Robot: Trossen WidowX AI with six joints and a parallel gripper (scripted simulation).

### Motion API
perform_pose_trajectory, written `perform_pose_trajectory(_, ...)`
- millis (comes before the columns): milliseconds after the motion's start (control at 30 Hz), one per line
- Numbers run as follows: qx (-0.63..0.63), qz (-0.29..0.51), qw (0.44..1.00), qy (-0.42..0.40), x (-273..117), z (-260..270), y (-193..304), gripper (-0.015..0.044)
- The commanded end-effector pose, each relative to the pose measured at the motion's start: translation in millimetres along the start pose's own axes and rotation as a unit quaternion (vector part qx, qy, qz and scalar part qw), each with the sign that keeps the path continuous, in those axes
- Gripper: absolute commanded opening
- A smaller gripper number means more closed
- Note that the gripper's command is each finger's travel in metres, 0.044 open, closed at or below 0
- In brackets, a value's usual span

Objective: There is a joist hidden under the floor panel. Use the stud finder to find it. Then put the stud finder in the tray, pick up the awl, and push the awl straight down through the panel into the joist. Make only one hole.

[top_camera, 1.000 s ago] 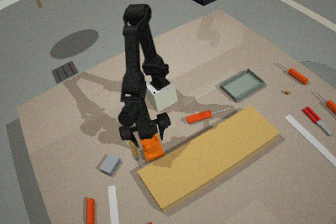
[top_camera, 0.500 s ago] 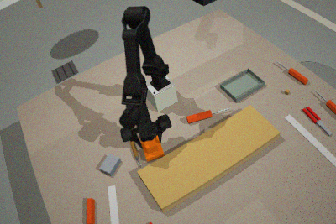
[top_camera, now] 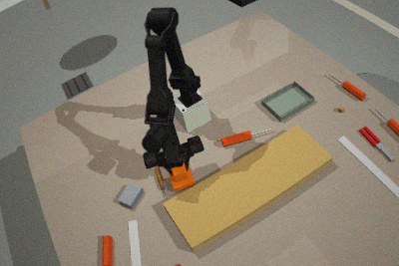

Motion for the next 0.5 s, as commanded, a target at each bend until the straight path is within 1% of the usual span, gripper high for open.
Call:
perform_pose_trajectory(0,-0.001,0.0,1.0,0.0,0,0,0,0.0202)
perform_pose_trajectory(200,-0.001,0.0,1.0,0.0,0,0,0,0.0162)
perform_pose_trajectory(400,-0.001,0.0,1.0,0.0,-15,-4,-7,0.0004)
perform_pose_trajectory(467,-0.001,0.0,1.0,0.0,-26,-6,-11,0.0)
Point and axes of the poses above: the point midway between the two fingers, 35 mm back from their tips, its own x axis out along the fingers, its own z axis across the jaws, y = z × x, the point moved 2 cm from there along -x, back along the fingers, and after that the axes turned 13 degrees about -x, right-handed, at the moved point
